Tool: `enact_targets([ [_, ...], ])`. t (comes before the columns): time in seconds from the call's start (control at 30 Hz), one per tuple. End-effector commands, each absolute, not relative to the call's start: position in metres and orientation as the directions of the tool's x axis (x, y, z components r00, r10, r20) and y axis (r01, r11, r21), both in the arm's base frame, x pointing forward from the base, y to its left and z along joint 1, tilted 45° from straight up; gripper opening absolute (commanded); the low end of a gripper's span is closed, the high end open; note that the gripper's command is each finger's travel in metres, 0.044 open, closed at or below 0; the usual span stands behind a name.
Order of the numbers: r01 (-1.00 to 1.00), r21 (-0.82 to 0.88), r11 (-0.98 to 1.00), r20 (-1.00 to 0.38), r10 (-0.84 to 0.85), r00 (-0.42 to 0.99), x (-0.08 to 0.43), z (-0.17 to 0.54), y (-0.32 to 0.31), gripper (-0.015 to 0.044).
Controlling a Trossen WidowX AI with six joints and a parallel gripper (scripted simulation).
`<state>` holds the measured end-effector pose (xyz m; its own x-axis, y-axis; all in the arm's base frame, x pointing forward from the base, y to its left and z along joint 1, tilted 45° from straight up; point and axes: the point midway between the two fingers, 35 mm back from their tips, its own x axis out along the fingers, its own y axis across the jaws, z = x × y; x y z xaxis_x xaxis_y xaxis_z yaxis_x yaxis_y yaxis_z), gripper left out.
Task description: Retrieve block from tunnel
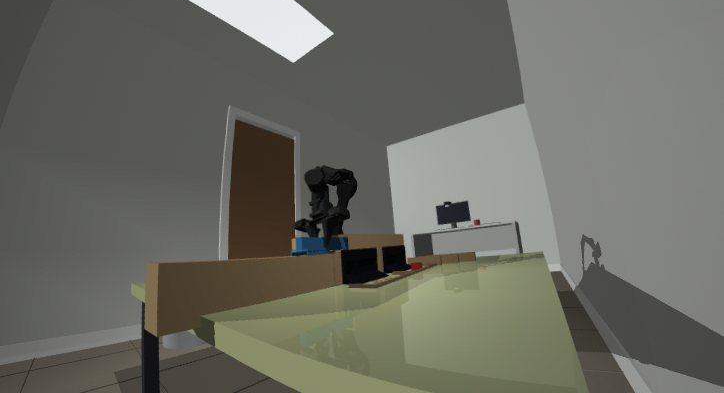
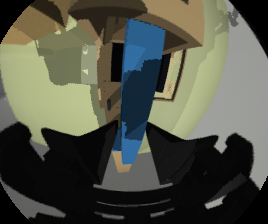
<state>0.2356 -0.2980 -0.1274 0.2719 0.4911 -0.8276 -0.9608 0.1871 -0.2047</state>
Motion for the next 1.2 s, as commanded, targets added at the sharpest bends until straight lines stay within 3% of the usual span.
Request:
enact_targets([
  [0.0,-0.961,-0.204,0.187,-0.827,0.492,0.271,0.235,-0.127,-0.298,0.0099],
  [0.23,-0.961,-0.204,0.187,-0.827,0.492,0.271,0.236,-0.126,-0.297,0.0000],
  [1.17,-0.960,-0.201,0.192,-0.822,0.500,0.272,0.237,-0.091,-0.247,0.0000],
])
